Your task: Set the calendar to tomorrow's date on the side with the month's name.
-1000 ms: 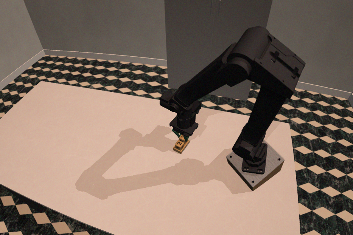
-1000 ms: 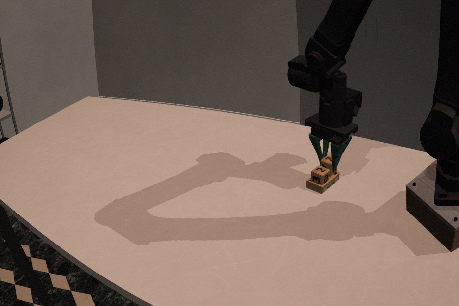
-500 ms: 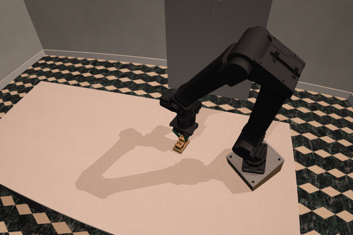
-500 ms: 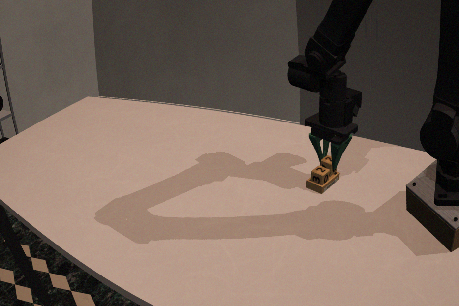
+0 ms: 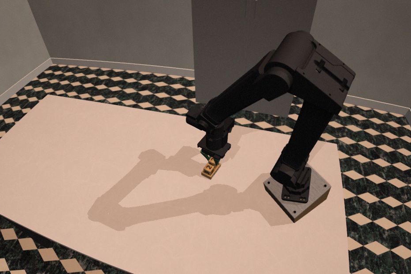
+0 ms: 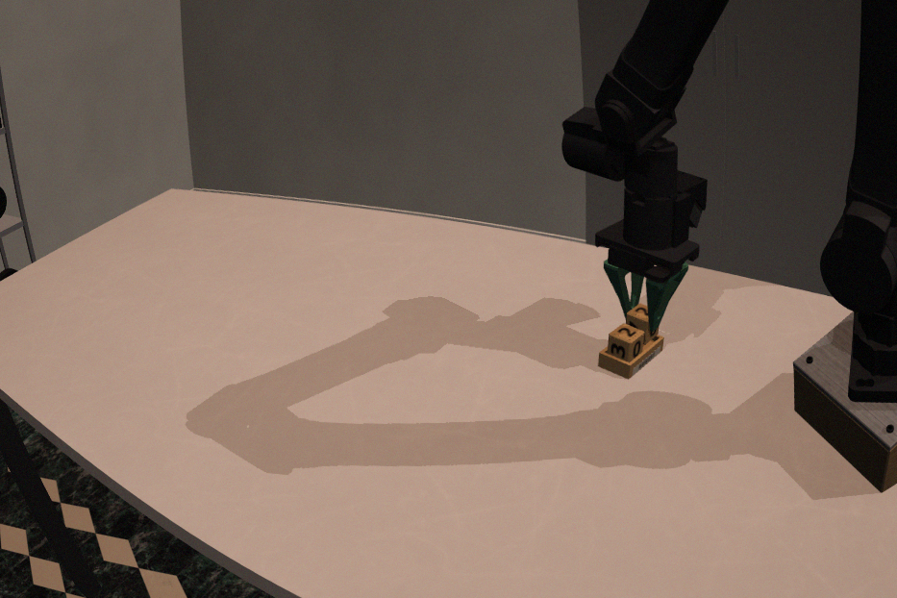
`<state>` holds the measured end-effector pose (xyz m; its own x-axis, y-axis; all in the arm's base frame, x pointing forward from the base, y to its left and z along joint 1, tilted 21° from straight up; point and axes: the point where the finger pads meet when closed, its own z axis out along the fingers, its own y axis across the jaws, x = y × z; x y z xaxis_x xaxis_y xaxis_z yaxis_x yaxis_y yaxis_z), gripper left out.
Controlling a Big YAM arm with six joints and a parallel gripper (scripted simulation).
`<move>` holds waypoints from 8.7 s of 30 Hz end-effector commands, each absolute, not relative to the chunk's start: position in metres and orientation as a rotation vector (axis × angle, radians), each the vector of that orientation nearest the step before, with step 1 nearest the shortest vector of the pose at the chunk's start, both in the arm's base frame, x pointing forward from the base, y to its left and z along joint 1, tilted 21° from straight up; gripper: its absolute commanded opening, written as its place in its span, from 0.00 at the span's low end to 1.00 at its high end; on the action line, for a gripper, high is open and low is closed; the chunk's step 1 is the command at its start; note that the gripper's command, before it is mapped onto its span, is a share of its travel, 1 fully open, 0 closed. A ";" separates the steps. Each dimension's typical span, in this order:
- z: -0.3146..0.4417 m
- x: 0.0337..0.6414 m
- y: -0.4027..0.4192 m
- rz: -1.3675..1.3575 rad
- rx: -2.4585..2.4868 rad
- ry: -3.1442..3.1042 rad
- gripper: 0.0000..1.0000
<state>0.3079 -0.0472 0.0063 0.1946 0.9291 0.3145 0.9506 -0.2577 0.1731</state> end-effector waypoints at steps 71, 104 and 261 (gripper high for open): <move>-0.008 0.313 -0.041 -0.544 -2.378 -1.875 0.26; -0.008 0.313 -0.041 -0.544 -2.378 -1.875 0.26; 0.029 0.325 -0.060 -0.597 -2.403 -1.902 0.45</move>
<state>0.3055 -0.0432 -0.0014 0.2008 0.9268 0.3174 0.9555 -0.2568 0.1453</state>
